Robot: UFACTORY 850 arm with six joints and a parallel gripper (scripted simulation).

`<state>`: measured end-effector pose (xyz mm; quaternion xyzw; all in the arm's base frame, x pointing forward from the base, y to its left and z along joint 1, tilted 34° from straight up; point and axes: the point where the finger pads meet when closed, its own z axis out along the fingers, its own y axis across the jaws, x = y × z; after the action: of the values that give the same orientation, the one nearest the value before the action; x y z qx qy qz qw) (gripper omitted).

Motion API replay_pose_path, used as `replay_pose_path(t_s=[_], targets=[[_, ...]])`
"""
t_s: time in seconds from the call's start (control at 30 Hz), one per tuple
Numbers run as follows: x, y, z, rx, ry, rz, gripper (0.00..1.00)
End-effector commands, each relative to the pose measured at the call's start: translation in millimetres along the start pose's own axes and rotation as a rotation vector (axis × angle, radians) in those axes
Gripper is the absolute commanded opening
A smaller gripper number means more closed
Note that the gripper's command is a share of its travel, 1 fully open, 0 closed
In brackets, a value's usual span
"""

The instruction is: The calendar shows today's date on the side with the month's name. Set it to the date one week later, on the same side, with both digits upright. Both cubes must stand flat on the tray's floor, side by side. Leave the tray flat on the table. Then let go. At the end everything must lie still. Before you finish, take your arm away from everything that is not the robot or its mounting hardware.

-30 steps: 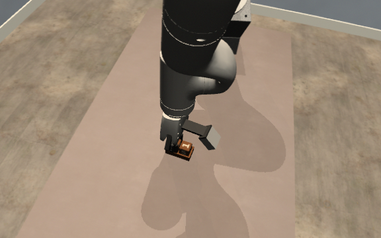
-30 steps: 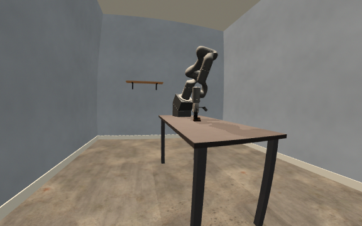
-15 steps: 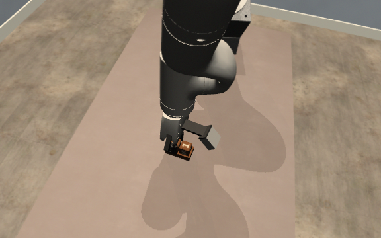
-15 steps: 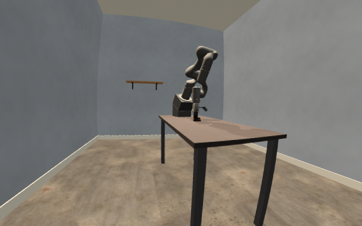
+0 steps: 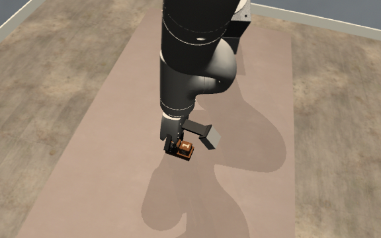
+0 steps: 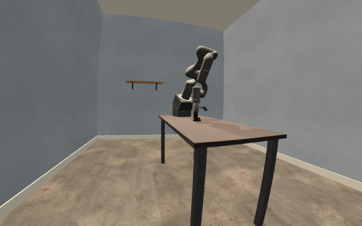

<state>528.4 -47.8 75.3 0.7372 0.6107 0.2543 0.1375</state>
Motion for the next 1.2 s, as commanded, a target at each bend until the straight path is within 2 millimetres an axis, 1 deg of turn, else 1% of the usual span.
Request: replay_pose_path(t_s=[0.0,0.17,0.23,0.43,0.57,0.7,0.9,0.93,1.17], targets=[[0,0,-7,-0.001,0.0,0.0,0.47],[0,0,-29,-0.001,0.0,0.0,0.47],[0,0,-29,-0.001,0.0,0.0,0.47],[0,0,-62,-0.001,0.0,0.0,0.47],[0,0,-79,-0.001,0.0,0.0,0.47],[0,0,-87,-0.001,0.0,0.0,0.47],[0,0,-89,-0.001,0.0,0.0,0.47],[0,0,-89,-0.001,0.0,0.0,1.0],[0,0,-89,-0.001,0.0,0.0,1.0]])
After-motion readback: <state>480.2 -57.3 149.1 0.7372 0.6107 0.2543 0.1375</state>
